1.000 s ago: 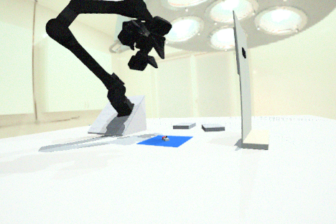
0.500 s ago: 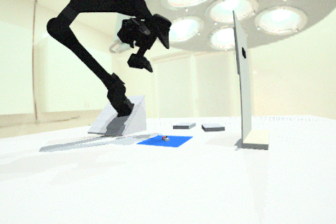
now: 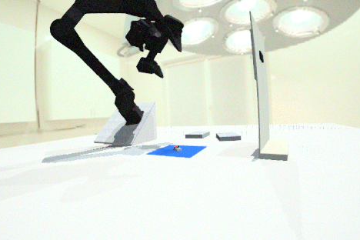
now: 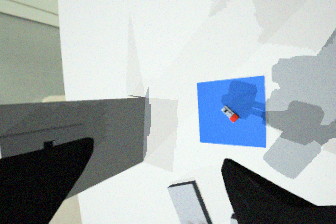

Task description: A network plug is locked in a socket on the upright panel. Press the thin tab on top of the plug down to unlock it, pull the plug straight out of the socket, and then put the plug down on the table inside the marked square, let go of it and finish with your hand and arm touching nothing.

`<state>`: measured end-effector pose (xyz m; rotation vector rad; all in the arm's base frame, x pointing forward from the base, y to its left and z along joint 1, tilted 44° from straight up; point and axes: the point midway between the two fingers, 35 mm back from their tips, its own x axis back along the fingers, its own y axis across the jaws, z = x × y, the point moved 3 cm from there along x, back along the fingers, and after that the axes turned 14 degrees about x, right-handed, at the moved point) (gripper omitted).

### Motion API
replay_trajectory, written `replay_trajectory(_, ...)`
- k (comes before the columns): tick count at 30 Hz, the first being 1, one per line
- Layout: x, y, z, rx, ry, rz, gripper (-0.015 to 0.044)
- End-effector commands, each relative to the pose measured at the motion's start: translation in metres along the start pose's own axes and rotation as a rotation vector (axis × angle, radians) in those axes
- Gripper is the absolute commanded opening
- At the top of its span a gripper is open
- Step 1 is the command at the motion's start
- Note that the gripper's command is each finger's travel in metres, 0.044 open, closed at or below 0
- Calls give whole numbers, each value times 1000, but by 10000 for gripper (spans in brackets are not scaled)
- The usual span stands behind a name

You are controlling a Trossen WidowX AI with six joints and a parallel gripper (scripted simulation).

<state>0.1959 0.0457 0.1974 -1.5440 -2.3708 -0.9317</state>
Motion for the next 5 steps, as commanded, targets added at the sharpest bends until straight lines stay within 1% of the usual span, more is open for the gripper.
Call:
replay_trajectory(1, 0, -1, 0, -2, 2, 4, 440)
replay_trajectory(5, 0, -1, 0, -2, 2, 4, 440)
